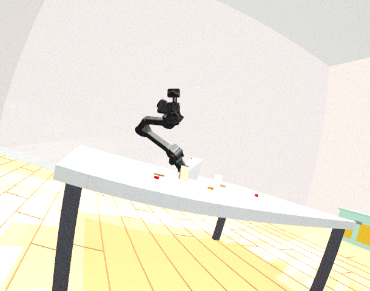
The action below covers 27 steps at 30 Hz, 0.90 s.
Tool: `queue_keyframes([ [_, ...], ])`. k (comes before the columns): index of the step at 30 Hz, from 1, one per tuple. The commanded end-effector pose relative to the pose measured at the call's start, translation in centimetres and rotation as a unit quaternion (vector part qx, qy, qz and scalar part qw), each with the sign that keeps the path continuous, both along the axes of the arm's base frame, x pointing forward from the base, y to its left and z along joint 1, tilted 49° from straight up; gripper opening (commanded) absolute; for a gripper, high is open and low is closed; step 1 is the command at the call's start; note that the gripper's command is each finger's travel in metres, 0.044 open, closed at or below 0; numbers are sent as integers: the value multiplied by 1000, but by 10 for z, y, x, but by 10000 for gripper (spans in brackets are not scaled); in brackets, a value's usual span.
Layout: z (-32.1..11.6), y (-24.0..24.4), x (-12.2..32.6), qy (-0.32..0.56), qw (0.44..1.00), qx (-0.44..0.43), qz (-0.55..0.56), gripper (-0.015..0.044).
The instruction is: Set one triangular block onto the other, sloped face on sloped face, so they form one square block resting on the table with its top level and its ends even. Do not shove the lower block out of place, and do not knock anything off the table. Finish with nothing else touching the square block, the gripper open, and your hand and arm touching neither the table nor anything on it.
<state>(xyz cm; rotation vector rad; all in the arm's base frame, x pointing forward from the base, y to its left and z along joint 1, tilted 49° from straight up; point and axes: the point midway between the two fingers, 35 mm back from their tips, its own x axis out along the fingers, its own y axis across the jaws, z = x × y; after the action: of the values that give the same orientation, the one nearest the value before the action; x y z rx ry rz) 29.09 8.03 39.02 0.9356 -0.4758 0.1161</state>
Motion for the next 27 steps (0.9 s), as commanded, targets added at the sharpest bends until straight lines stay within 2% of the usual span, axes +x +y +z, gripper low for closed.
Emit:
queue_keyframes([
  [1, -2, 1, 2, 5, 1000, -6, -1, 426],
  [3, -17, 13, 14, 45, 998, -52, -9, 440],
  [8, -82, 55, 49, 185, 953, -240, -25, 440],
  [11, -125, 77, 60, 256, 897, -360, -24, 440],
  [14, -173, 96, 65, 318, 812, -489, -15, 440],
  [20, -264, 119, 52, 388, 577, -718, 25, 440],
  [24, -324, 122, 29, 391, 340, -852, 71, 440],
  [27, -361, 117, 6, 364, 142, -914, 111, 440],
])
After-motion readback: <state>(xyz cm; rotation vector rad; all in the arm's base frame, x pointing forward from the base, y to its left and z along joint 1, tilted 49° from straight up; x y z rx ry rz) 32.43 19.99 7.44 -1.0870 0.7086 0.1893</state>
